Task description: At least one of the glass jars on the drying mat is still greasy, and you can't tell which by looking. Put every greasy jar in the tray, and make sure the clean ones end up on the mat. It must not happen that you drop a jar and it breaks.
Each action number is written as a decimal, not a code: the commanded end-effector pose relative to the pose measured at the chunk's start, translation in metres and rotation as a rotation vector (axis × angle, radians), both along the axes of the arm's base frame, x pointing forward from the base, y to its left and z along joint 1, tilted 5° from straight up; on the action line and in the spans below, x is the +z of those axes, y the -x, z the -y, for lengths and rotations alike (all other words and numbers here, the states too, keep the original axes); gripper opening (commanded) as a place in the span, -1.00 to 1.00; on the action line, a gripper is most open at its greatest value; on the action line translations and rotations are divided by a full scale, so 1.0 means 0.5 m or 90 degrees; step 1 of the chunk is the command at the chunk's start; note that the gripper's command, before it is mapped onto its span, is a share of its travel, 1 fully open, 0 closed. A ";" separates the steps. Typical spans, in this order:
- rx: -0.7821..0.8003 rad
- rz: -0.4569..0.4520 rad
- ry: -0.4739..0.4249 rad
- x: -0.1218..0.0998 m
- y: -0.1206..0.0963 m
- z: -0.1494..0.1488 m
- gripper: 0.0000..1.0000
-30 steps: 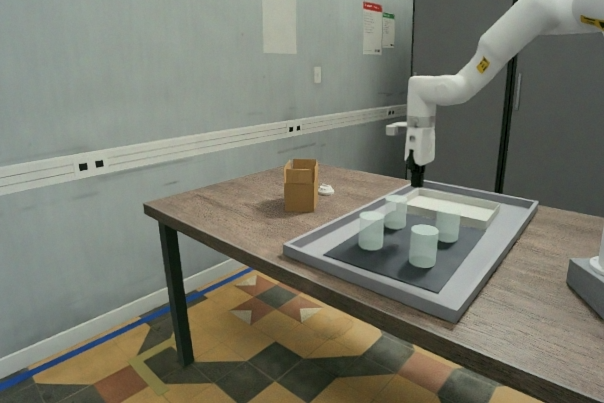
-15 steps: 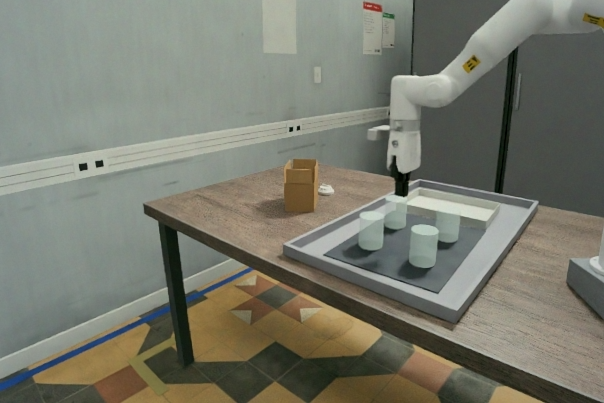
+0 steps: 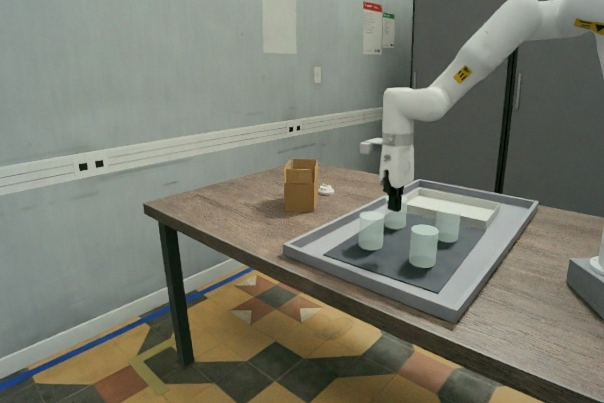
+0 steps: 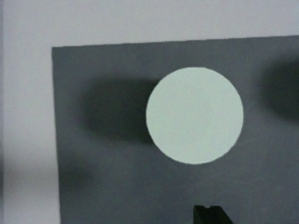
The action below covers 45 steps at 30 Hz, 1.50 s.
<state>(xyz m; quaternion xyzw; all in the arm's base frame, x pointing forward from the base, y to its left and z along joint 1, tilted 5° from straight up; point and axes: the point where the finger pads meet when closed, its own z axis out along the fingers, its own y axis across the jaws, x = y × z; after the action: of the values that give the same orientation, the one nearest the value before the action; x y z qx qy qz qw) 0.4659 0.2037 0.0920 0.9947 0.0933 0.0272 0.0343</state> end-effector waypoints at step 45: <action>0.001 0.002 -0.001 -0.088 -0.030 -0.001 -1.00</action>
<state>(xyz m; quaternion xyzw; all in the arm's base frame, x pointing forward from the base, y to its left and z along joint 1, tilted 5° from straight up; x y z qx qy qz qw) 0.4778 0.2034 0.0464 0.9946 0.0937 0.0273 0.0342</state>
